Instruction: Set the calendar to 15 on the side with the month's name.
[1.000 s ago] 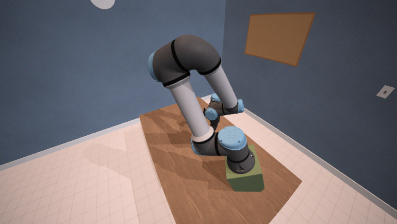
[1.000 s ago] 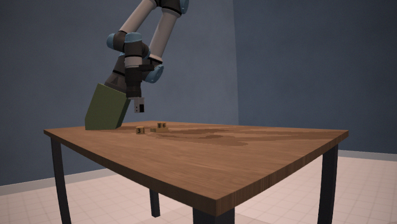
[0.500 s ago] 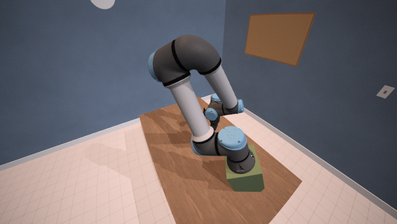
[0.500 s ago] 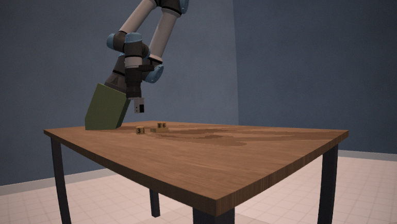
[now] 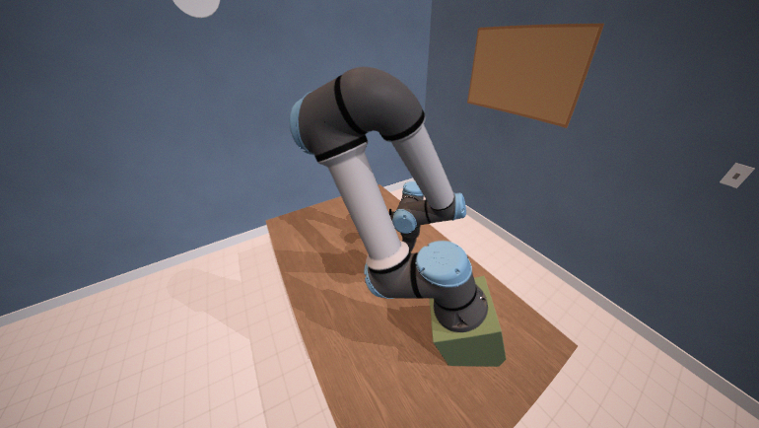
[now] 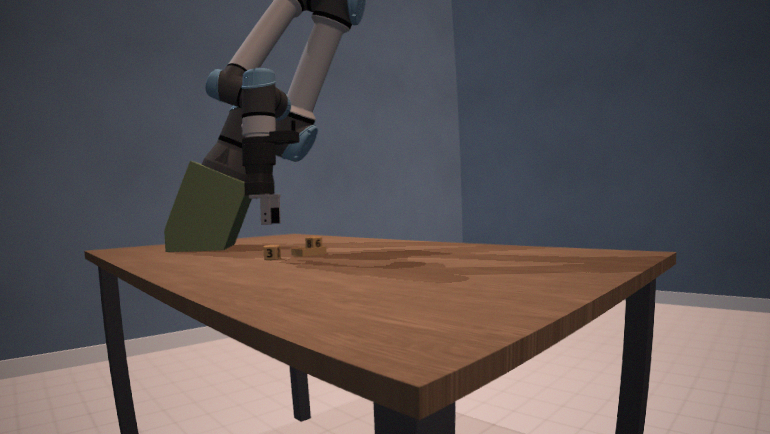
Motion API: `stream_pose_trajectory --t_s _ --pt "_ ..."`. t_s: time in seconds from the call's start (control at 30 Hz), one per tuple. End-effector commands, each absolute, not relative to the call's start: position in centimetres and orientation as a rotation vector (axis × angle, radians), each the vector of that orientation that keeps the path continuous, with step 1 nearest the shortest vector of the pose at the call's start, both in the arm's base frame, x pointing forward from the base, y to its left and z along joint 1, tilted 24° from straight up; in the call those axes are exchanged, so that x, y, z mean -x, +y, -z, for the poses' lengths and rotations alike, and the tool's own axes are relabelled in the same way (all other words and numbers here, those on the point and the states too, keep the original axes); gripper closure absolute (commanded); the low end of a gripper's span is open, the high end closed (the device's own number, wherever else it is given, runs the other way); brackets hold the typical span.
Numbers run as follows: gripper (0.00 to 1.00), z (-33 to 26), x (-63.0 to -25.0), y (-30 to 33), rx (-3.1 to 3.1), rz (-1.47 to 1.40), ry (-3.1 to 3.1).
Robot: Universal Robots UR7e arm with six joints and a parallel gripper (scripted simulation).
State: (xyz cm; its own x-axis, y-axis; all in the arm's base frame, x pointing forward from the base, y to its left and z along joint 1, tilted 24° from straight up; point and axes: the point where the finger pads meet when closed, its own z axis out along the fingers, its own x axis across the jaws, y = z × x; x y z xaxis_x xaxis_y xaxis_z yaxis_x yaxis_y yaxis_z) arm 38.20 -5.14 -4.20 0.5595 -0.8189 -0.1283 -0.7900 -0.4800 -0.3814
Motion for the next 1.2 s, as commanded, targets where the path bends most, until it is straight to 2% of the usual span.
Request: stream_pose_trajectory --t_s 0.0,1.17 --pt "0.13 4.7 -38.4 -5.0 2.400 0.100 1.307" --pt "0.13 7.9 -39.2 -3.9 2.400 0.100 1.307"
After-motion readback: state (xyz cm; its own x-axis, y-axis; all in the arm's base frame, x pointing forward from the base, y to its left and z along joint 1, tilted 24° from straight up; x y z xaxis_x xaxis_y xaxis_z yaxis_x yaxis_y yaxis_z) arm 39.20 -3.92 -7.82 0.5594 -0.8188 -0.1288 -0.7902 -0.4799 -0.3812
